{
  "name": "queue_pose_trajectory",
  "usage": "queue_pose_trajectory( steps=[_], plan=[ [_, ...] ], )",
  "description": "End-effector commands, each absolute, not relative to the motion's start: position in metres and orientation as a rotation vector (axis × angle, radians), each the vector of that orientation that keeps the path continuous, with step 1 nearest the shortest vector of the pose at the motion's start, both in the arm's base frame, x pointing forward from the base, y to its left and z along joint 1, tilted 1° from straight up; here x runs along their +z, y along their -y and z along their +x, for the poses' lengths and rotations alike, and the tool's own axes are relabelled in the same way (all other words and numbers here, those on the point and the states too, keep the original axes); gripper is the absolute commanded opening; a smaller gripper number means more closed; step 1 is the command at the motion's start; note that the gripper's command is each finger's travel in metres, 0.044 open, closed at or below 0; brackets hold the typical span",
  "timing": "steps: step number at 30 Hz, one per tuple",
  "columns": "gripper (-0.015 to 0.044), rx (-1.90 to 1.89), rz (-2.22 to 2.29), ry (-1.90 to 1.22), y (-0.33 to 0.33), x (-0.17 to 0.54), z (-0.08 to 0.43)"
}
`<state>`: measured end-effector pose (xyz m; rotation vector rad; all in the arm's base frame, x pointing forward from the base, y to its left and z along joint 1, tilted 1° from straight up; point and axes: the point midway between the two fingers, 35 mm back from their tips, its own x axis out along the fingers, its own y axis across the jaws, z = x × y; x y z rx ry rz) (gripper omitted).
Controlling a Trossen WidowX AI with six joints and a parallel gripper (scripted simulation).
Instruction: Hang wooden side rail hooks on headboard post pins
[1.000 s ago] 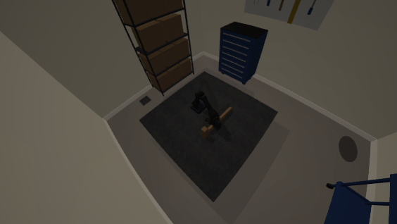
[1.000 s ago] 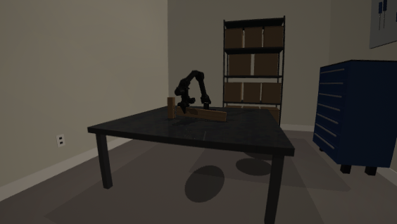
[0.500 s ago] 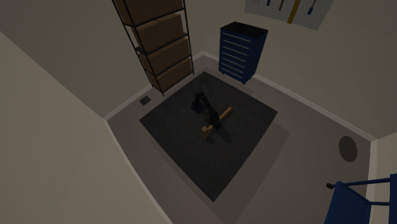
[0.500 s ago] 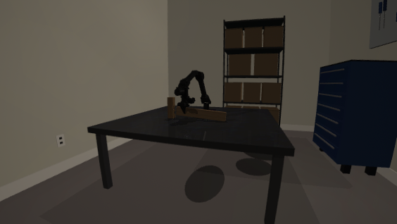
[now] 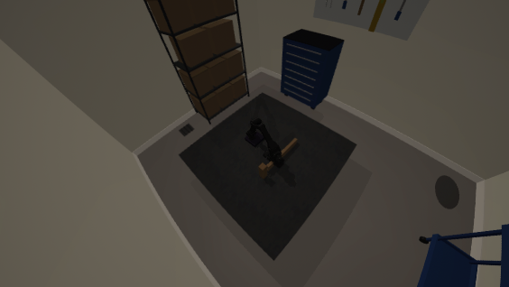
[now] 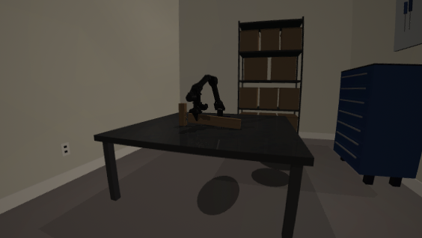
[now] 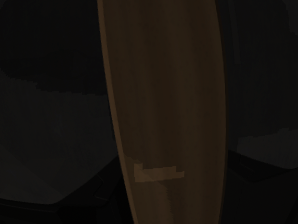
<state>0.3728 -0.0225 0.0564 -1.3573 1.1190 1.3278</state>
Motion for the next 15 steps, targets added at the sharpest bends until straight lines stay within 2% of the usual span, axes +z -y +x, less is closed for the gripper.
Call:
queue_pose_trajectory(
  steps=[1,15],
  plan=[
    [0.0,1.32,-1.365,-1.117,0.0246,0.0592,0.3736],
    [0.0,1.32,-1.365,-1.117,0.0254,0.0603,0.3747]
  ],
)
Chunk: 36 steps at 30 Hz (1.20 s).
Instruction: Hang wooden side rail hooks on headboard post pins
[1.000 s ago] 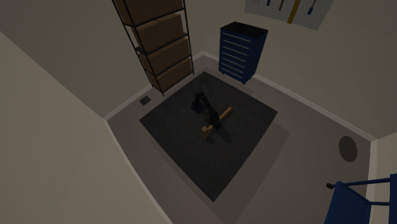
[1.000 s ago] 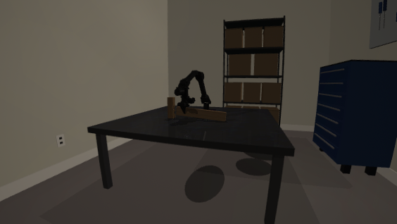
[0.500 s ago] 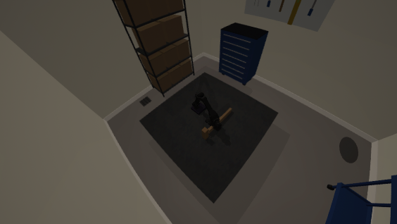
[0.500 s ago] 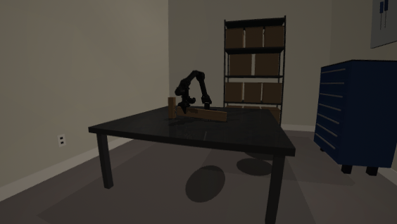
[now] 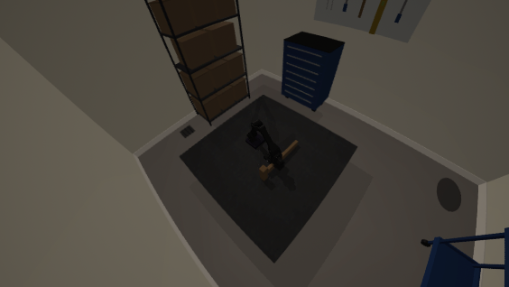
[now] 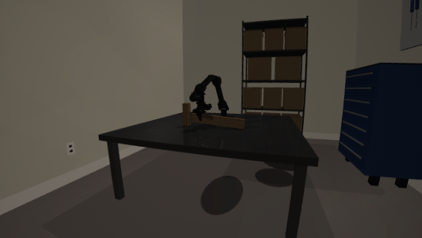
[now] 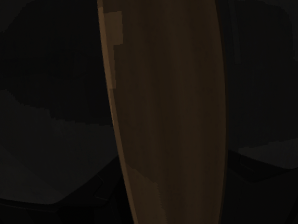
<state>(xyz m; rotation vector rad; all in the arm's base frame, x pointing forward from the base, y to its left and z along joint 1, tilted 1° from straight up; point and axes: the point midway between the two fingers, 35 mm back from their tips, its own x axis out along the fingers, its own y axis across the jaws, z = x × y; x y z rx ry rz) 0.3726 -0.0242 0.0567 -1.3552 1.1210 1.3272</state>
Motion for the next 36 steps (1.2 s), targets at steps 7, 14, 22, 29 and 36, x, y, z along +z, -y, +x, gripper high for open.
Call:
queue_pose_trajectory(
  steps=[7,14,22,29,36],
  plan=[
    [0.0,1.32,-1.365,-1.117,0.0258,0.0609,0.3753],
    [0.0,1.32,-1.365,-1.117,0.0264,0.0603,0.3763],
    [0.0,1.32,-1.365,-1.117,0.0274,0.0595,0.3763],
    [0.0,1.32,-1.365,-1.117,0.0283,0.0587,0.3757],
    [0.0,1.32,-1.365,-1.117,0.0293,0.0582,0.375]
  ],
)
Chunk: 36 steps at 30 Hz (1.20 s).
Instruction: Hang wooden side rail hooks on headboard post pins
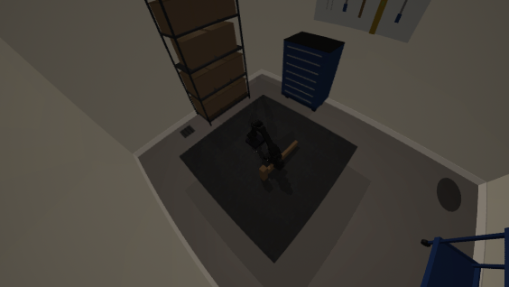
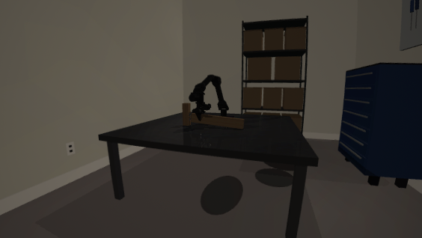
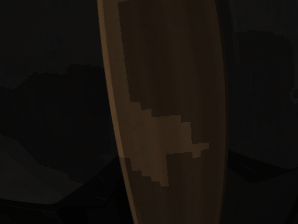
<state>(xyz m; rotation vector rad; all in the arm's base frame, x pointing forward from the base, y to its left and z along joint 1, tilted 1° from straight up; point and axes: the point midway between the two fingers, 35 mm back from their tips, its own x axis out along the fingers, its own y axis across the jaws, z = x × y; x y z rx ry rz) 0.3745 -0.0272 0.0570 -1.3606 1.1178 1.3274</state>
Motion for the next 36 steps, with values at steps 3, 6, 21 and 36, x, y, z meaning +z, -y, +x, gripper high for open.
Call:
queue_pose_trajectory(
  steps=[3,6,21,36],
  plan=[
    [0.0,1.32,-1.365,-1.117,0.0296,0.0585,0.3748],
    [0.0,1.32,-1.365,-1.117,0.03,0.0588,0.3745],
    [0.0,1.32,-1.366,-1.117,0.0311,0.0601,0.3756],
    [0.0,1.32,-1.366,-1.117,0.0321,0.0607,0.3771]
  ],
)
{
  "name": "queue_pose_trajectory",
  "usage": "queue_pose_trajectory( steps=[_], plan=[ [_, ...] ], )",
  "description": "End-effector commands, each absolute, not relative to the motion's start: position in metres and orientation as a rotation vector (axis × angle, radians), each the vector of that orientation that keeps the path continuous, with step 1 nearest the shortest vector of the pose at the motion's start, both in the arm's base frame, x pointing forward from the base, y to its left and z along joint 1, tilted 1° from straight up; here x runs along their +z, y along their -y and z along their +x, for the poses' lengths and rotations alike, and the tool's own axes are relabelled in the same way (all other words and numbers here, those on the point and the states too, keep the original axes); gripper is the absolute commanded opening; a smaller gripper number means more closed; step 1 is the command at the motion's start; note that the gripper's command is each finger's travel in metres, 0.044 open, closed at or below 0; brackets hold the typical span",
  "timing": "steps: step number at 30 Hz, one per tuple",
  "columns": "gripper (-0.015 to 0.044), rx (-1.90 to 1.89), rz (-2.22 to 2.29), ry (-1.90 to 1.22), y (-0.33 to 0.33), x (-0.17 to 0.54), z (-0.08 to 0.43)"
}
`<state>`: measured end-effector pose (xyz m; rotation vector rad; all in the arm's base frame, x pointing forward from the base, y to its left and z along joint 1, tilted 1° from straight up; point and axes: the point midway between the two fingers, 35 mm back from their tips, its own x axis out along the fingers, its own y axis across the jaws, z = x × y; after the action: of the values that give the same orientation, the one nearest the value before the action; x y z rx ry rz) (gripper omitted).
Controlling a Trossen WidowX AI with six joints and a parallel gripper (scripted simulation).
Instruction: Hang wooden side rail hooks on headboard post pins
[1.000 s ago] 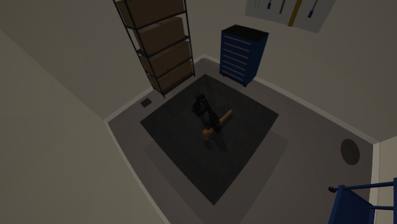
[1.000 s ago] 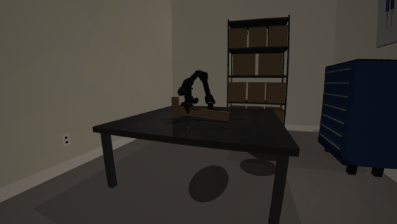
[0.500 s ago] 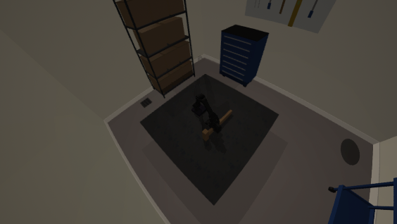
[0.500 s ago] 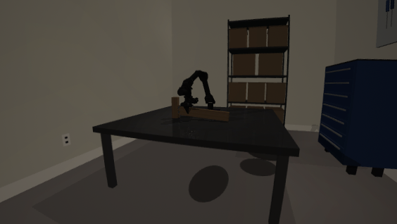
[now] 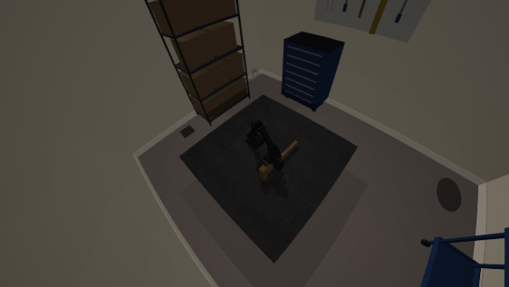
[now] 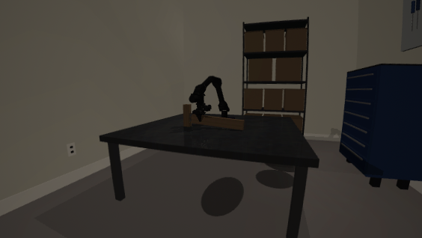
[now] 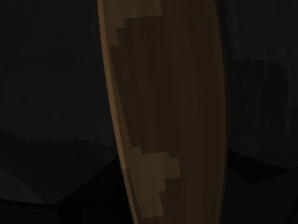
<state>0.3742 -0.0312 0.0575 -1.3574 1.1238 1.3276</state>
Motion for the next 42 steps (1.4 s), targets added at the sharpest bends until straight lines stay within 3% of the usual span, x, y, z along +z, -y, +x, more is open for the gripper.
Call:
queue_pose_trajectory(
  steps=[1,42],
  plan=[
    [0.0,1.32,-1.366,-1.117,0.0322,0.0607,0.3772],
    [0.0,1.32,-1.366,-1.118,0.0369,0.0593,0.376]
  ],
)
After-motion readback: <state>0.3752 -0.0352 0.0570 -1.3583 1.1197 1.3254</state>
